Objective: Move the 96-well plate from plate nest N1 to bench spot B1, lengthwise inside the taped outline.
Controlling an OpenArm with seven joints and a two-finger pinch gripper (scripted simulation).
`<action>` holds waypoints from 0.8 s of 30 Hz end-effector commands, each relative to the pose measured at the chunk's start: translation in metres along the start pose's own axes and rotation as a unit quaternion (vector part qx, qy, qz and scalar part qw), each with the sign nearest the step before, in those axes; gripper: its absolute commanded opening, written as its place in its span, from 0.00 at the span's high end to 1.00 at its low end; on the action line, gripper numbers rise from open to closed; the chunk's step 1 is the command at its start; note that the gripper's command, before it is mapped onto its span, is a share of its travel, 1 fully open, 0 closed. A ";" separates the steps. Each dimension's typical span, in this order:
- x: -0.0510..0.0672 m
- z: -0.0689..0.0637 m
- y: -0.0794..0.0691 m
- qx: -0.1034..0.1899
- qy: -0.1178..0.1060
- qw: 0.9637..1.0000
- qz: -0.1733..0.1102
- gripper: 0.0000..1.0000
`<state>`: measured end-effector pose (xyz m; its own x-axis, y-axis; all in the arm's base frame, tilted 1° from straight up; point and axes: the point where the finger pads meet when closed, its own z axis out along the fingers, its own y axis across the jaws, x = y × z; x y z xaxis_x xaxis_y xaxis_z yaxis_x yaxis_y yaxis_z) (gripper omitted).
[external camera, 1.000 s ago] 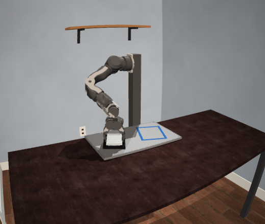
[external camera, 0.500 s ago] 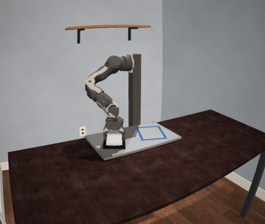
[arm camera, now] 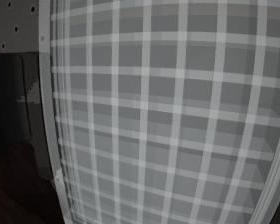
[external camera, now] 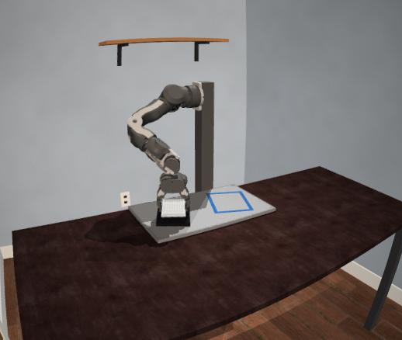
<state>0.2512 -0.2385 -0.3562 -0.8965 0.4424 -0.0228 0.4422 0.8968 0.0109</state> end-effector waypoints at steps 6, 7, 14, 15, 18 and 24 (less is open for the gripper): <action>-0.004 -0.018 -0.001 0.003 -0.001 1.000 0.006 1.00; -0.004 -0.018 -0.001 0.003 -0.001 1.000 0.006 1.00; -0.004 -0.018 -0.001 0.003 -0.001 1.000 0.006 1.00; -0.004 -0.024 -0.001 0.003 -0.001 1.000 0.006 1.00; -0.005 -0.044 0.000 0.003 -0.001 1.000 0.006 1.00; -0.005 -0.050 0.000 0.003 -0.001 1.000 0.006 1.00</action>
<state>0.2541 -0.2402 -0.3070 -0.8909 0.4535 -0.0242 0.4534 0.8912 0.0100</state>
